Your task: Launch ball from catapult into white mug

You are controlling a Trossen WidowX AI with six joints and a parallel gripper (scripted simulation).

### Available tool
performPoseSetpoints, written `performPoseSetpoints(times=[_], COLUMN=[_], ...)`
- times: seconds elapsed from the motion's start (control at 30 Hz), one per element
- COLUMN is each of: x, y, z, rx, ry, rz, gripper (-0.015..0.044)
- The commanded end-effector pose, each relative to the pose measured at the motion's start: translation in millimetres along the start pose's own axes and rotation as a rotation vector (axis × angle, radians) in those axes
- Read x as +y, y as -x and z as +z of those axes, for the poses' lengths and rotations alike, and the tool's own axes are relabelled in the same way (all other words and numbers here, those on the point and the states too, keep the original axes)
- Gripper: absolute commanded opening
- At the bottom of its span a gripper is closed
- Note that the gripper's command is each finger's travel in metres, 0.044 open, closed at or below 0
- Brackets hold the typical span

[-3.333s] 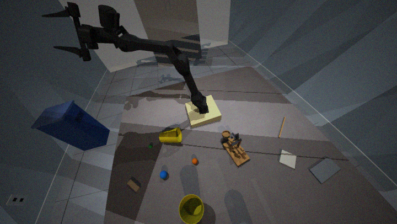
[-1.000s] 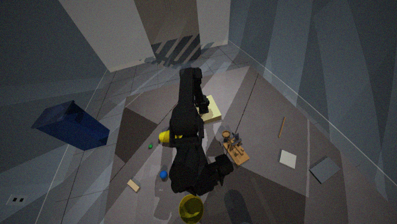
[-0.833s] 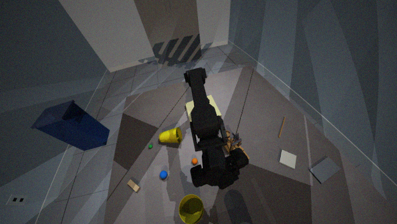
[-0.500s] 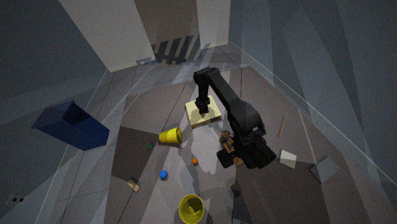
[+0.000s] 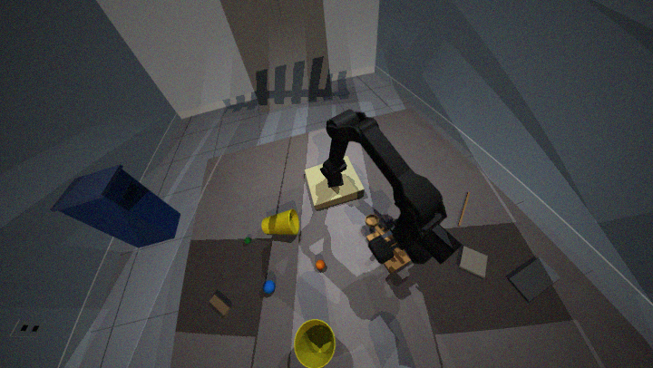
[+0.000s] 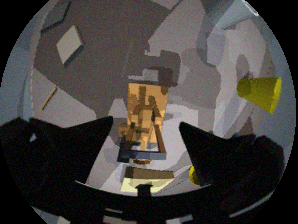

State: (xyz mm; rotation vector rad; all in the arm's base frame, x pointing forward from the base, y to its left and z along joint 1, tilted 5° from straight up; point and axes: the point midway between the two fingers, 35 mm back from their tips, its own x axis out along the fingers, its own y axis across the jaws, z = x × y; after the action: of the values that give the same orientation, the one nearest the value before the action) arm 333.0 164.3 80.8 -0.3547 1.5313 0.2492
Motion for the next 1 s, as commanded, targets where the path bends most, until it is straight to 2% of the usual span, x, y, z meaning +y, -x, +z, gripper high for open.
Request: performPoseSetpoints(times=[0.0, 0.97], x=[0.1, -0.1], y=[-4.5, -50.2], z=[0.2, 2.1], rx=[-0.006, -0.006], ry=[-0.003, -0.003], rz=[-0.002, -0.003], gripper=[0.044, 0.044])
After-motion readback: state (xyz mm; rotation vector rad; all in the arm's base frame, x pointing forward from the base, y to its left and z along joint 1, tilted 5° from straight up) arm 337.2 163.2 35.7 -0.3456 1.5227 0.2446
